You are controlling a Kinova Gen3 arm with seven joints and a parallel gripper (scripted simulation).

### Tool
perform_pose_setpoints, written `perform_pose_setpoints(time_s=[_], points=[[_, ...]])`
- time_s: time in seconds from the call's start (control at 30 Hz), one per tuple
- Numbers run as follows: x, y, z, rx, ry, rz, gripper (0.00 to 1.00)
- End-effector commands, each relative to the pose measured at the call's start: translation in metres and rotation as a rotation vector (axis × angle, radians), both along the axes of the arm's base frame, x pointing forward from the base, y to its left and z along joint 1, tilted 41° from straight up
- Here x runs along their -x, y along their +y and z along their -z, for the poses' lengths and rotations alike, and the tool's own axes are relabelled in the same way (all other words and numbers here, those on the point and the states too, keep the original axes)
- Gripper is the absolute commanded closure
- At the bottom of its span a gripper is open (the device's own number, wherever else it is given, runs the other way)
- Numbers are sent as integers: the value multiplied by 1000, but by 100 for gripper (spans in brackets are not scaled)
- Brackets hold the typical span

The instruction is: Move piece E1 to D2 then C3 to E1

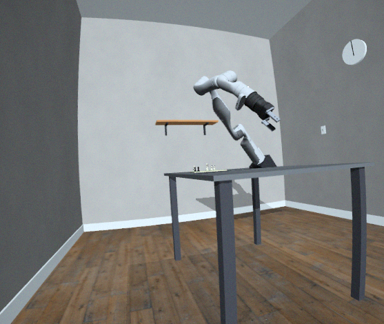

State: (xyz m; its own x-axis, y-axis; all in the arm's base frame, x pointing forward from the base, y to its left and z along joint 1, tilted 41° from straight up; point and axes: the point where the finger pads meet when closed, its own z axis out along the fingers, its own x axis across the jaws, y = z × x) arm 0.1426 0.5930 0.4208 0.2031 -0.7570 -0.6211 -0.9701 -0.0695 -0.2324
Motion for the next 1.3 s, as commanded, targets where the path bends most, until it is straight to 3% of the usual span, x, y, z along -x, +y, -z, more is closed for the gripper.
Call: perform_pose_setpoints(time_s=[0.0,0.83,1.27], points=[[3,-5,-2,-3,-5,13,0],[-29,-67,15,21,-39,359,0],[-66,-138,35,48,-78,751,0]])
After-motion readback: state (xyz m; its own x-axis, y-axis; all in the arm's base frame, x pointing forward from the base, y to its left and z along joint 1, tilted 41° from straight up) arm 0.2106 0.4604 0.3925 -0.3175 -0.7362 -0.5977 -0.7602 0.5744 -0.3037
